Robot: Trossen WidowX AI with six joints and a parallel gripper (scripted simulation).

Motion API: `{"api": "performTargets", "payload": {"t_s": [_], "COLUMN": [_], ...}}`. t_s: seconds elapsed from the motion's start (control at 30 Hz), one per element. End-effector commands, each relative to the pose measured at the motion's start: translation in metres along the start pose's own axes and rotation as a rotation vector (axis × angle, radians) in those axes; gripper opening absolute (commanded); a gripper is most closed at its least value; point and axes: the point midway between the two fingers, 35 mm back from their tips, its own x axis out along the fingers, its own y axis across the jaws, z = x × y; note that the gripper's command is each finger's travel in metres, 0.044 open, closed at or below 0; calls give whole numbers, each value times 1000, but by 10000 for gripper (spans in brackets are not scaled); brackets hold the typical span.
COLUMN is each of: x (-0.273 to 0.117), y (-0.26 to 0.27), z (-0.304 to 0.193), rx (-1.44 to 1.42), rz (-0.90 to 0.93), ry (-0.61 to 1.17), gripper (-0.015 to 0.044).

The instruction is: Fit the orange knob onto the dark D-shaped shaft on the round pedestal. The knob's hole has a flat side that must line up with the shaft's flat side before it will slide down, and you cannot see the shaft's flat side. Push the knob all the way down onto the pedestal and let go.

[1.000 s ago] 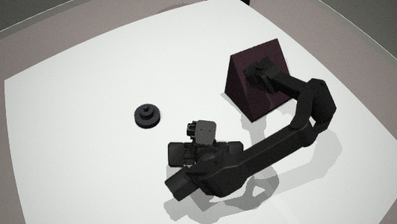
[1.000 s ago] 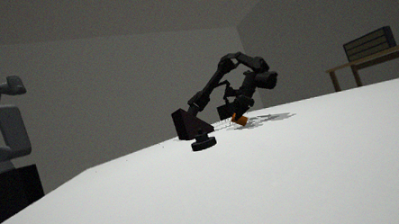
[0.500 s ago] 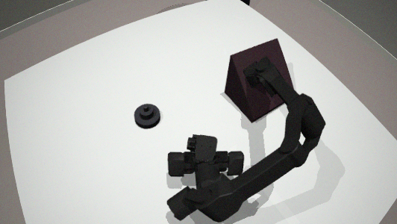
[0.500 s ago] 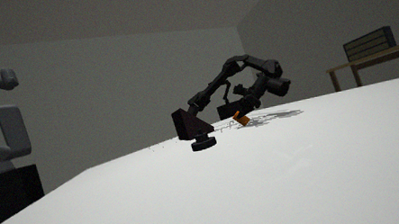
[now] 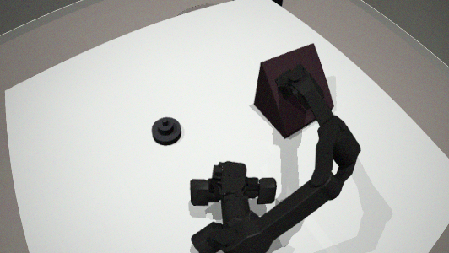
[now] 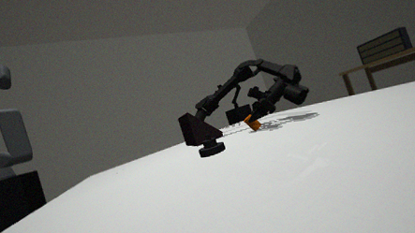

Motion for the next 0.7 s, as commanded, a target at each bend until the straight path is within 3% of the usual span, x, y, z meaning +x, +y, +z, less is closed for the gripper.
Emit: {"api": "performTargets", "payload": {"t_s": [0.0,0.1,0.2,0.67], "x": [-2,-4,-1,-1], "y": [0,0,0,0], "z": [0,-1,0,0], "rx": [4,4,0,0], "rz": [6,12,3,3], "ry": [-2,4,1,1], "gripper": [180,180,259,260]}}
